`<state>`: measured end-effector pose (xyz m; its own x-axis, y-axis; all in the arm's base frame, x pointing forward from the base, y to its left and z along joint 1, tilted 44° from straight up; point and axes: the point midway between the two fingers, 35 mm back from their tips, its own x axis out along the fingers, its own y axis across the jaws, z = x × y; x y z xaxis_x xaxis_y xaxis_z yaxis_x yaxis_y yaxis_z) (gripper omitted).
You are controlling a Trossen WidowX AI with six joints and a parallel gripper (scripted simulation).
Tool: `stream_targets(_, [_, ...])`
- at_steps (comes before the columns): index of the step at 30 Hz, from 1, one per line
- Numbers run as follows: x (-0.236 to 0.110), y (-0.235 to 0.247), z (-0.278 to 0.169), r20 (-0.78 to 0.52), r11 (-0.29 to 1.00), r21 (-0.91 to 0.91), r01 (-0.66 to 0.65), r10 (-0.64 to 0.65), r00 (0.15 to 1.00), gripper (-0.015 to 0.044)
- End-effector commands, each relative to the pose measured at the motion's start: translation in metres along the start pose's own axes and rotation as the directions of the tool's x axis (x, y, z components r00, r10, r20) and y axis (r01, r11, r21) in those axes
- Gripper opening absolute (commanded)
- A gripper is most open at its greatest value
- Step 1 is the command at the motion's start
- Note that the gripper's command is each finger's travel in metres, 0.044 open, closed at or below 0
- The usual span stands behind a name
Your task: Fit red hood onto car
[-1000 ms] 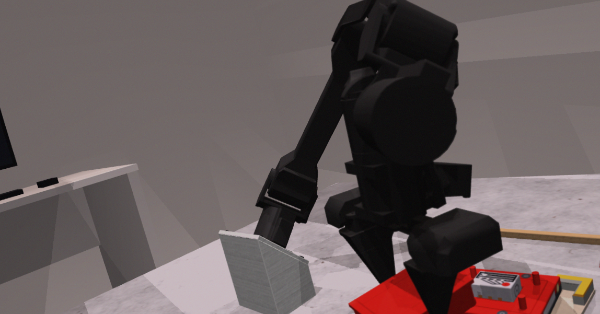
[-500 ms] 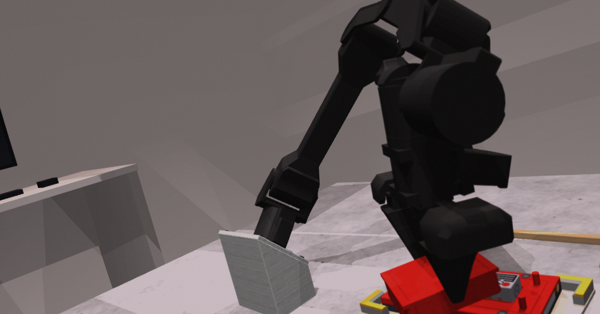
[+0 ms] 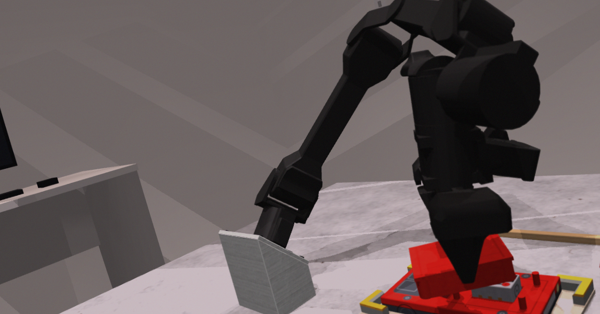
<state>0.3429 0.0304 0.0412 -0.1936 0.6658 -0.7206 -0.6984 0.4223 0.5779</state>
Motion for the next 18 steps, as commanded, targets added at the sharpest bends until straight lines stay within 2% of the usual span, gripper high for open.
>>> stream_targets(1, [-0.004, 0.009, 0.007, 0.005, 0.998, 0.057, 0.005, -0.005, 1.000, 0.0000])
stream_targets(18, [-0.004, 0.047, 0.033, -0.017, 0.929, 0.371, -0.006, 0.013, 1.000, 0.0000])
